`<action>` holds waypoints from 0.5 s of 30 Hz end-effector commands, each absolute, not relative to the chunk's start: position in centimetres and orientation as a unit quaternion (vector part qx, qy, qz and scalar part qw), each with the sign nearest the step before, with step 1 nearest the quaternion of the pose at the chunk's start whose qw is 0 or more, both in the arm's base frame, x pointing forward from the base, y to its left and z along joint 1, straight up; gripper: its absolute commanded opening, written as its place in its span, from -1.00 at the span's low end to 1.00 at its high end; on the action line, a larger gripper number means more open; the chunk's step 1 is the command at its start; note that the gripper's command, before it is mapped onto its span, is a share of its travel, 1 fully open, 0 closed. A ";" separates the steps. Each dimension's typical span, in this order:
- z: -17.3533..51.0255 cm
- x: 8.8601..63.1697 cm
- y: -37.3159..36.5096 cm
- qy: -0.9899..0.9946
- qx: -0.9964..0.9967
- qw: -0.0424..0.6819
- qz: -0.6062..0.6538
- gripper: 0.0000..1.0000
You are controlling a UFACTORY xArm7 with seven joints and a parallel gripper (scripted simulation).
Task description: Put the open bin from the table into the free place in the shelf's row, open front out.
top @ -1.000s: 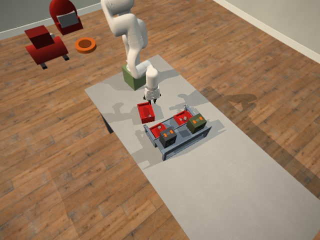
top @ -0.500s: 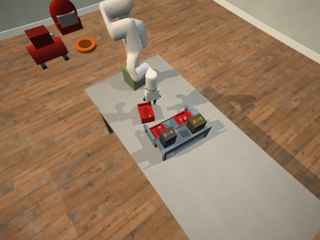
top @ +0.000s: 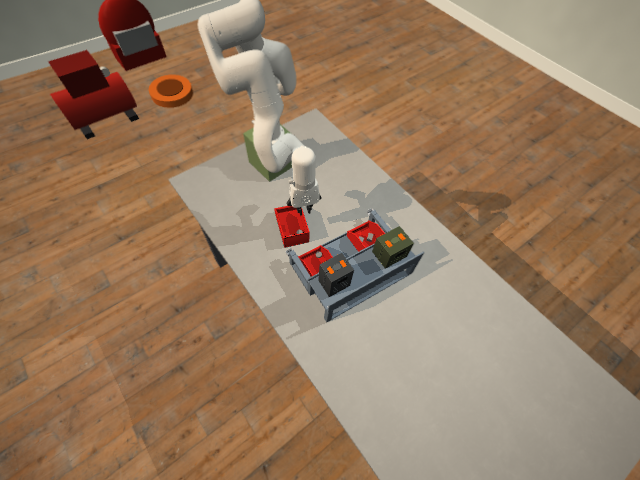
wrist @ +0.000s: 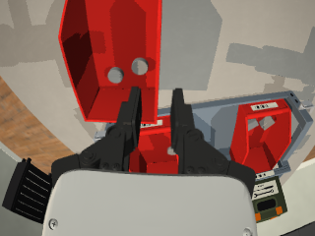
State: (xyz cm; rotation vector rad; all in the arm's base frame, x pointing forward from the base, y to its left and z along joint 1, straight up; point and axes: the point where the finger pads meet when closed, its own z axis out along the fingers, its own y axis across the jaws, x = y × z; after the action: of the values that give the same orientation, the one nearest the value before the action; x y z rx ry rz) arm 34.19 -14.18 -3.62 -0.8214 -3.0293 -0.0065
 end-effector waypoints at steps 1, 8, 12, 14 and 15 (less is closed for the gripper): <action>-6.8 34.4 -14.3 -0.965 -0.263 -0.002 0.003 -0.44; -6.8 34.4 -14.3 -0.965 -0.263 -0.002 0.003 -0.44; -6.6 34.3 -14.3 -0.965 -0.262 0.000 0.000 -0.44; -6.7 34.4 -14.3 -0.965 -0.262 -0.001 0.002 -0.44; -6.7 34.4 -14.3 -0.965 -0.263 -0.001 0.003 -0.44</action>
State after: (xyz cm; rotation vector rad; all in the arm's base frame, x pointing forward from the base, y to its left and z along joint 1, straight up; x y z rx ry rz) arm 34.25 -14.22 -6.73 -0.8231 -3.0295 0.0021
